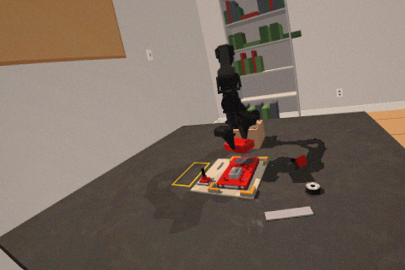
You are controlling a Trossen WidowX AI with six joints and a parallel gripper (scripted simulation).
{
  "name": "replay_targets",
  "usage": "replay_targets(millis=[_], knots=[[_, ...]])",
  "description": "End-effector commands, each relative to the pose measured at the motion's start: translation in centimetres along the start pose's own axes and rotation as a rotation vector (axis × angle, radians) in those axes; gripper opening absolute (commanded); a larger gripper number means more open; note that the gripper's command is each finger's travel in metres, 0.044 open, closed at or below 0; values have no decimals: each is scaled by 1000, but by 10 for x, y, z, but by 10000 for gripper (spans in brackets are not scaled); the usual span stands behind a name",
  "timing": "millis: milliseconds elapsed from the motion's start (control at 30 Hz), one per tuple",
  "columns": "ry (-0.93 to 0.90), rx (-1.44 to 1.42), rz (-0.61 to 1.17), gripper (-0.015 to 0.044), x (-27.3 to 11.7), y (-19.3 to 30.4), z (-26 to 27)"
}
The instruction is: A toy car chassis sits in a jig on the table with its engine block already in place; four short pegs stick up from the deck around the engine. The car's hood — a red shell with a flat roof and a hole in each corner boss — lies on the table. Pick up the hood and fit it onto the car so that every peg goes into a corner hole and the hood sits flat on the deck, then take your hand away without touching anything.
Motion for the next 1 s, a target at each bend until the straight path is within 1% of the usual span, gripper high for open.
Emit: replay_targets(millis=[0, 967], knots=[[10, 94, -4, 0, -3, -2, -9], [18, 886, -12, 0, -7, -5, -58]])
Point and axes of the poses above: the point midway between the two fingers, 35 mm back from their tips, its own x axis out along the fingers, its own z axis across the jaws, y = z × x, the point moved 3 cm from there along -x, back along the fingers, and after that the axes turned 14 degrees about -x, right-handed, at the moved point
